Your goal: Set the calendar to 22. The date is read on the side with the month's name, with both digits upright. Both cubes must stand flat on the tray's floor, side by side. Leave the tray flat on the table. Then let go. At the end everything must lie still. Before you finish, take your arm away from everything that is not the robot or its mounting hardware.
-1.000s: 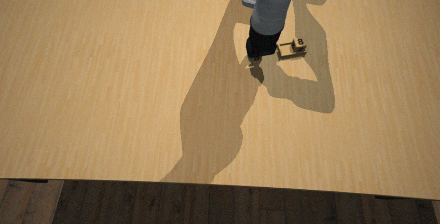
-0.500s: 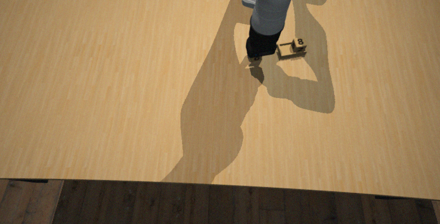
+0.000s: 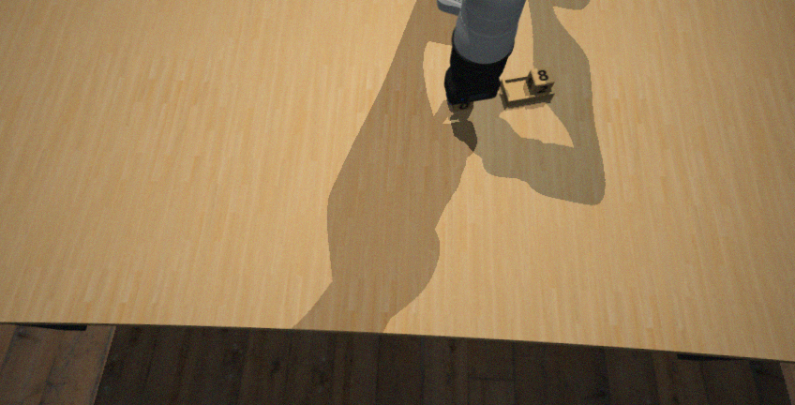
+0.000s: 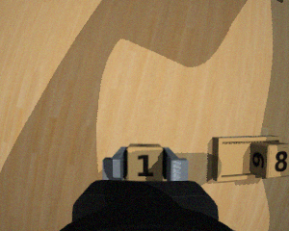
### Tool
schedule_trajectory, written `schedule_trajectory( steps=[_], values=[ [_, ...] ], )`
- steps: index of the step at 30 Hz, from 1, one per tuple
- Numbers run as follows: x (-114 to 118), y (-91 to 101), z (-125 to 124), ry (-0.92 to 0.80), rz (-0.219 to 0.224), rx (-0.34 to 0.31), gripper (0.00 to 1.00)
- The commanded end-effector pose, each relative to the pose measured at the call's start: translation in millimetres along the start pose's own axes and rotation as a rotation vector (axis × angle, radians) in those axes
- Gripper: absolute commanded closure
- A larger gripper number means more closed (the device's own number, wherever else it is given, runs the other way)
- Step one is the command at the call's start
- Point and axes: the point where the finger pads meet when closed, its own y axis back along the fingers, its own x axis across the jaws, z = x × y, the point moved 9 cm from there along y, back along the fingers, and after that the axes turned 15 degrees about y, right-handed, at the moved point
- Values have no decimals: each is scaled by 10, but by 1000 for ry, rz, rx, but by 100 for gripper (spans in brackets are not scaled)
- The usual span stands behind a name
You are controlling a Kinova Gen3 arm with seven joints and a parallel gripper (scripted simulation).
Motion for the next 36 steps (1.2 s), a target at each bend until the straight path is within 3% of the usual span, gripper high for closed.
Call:
schedule_trajectory(
  steps=[1, 10, 11, 13, 17, 21, 25, 36],
  values=[
    [-4, -8, -8, -13, -2, -1, 40],
    [-4, -8, -8, -13, -2, -1, 40],
    [-4, -8, -8, -13, -2, -1, 34],
    [-4, -8, -8, -13, -2, -1, 34],
    [-4, -8, -8, -13, -2, -1, 22],
    [-4, -8, -8, -13, -2, -1, 22],
    [-4, -8, -8, -13, -2, -1, 10],
    [0, 9, -13, -13, -1, 2, 10]
  ],
)
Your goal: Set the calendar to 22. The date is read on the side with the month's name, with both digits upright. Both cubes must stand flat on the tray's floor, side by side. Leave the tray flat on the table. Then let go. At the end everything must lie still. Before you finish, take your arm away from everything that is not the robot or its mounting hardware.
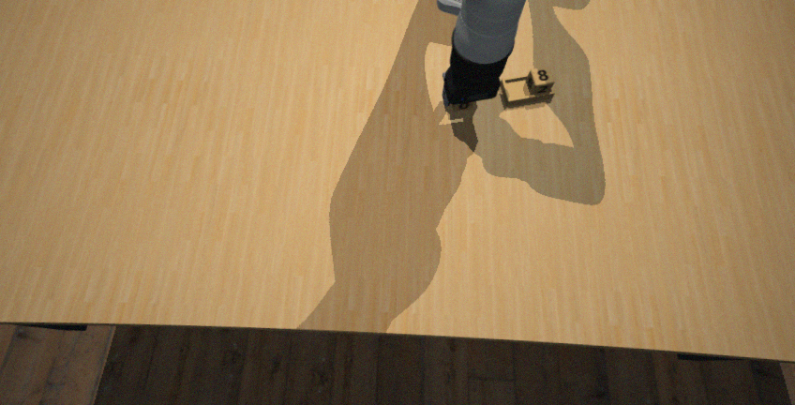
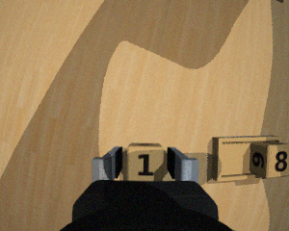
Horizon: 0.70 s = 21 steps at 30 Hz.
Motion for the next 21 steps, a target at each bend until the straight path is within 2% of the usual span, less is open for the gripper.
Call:
schedule_trajectory(
  steps=[1, 7, 17, 19, 21],
  values=[
    [0, 9, -13, -13, -1, 2, 10],
    [11, 130, -27, -12, 1, 6, 10],
    [-11, 644, -2, -12, -3, 2, 10],
    [-11, 644, -2, -12, -3, 2, 10],
    [-13, 737, 0, -12, -4, 1, 10]
  ],
)
